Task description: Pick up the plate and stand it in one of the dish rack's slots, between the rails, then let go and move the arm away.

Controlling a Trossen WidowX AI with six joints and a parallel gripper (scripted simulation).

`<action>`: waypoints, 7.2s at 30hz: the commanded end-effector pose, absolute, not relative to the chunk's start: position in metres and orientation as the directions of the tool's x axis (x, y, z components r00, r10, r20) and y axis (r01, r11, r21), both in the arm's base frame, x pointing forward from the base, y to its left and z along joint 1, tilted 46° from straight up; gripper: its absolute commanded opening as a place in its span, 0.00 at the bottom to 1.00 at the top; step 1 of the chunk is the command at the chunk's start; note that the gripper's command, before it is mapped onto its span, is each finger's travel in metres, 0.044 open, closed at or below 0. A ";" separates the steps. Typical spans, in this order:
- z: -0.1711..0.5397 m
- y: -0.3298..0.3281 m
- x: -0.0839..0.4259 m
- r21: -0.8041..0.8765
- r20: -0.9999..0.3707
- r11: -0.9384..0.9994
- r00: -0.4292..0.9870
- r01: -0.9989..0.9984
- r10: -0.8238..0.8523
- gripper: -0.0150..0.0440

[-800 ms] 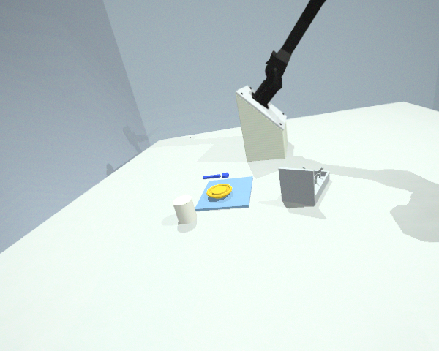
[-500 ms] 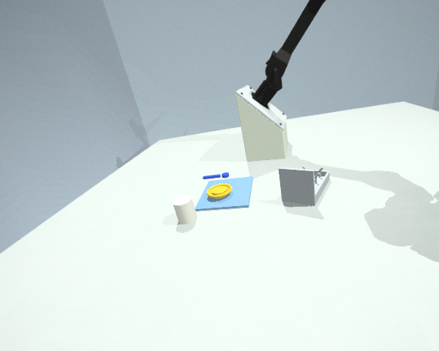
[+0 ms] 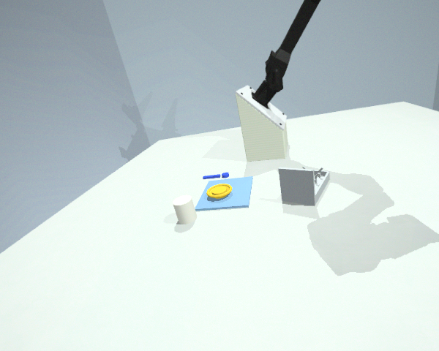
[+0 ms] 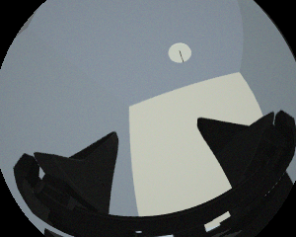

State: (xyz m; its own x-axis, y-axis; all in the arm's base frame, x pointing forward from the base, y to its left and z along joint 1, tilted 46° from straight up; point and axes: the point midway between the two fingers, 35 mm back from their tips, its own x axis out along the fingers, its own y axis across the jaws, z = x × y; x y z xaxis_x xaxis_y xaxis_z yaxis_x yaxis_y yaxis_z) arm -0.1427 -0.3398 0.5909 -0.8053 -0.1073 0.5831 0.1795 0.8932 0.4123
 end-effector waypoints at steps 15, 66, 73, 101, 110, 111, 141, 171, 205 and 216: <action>0.543 -0.453 -0.077 0.785 0.582 0.550 -0.642 0.284 -0.500 0.93; 0.283 -0.576 0.150 0.416 -0.124 -0.007 0.049 0.909 -0.991 0.93; 0.237 -0.567 0.183 0.289 -0.275 0.071 0.154 0.955 -0.949 0.93; 0.067 -0.454 0.282 0.061 -0.795 0.612 0.409 0.788 -0.448 0.93; 0.026 -0.396 0.299 0.126 -0.886 0.764 0.418 0.632 -0.200 0.93; 0.022 -0.389 0.301 0.137 -0.893 0.778 0.416 0.613 -0.171 0.93; -0.028 -0.177 0.302 0.682 -0.723 0.728 0.211 0.068 0.658 0.93; -0.108 -0.076 0.326 0.711 -0.695 0.701 0.201 0.051 0.690 0.93; -0.143 -0.043 0.333 0.714 -0.692 0.698 0.201 0.050 0.693 0.88; -0.143 -0.043 0.333 0.714 -0.692 0.698 0.201 0.050 0.693 0.82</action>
